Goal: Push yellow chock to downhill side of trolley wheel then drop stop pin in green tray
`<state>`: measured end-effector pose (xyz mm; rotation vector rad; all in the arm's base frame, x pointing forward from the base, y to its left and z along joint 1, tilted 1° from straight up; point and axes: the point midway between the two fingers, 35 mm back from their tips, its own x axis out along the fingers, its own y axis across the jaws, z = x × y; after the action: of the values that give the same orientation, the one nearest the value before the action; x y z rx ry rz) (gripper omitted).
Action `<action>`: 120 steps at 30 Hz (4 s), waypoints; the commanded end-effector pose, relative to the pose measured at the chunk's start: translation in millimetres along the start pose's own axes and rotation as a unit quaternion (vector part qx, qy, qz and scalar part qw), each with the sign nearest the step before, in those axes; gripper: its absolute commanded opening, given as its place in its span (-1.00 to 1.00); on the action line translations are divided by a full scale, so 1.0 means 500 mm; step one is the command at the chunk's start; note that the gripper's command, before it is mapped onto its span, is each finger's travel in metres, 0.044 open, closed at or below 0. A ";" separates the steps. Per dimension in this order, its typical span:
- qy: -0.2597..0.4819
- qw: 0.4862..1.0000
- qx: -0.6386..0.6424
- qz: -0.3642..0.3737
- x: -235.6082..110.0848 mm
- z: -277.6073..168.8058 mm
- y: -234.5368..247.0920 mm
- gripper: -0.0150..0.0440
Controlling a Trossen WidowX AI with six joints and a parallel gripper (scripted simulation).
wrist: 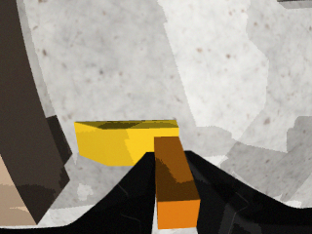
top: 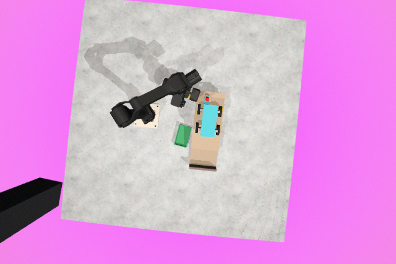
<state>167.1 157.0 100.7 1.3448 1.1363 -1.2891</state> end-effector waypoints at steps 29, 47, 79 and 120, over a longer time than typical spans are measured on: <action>0.004 1.000 -0.001 0.000 -0.205 -0.005 0.000 -0.49; 0.003 0.985 -0.175 0.001 -0.209 -0.006 0.000 -0.49; 0.001 0.765 -0.644 0.005 -0.209 -0.006 0.000 -0.49; -0.003 0.622 -0.783 0.004 -0.198 0.128 0.070 -0.49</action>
<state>187.2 95.7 199.4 -0.0481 1.5354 0.0730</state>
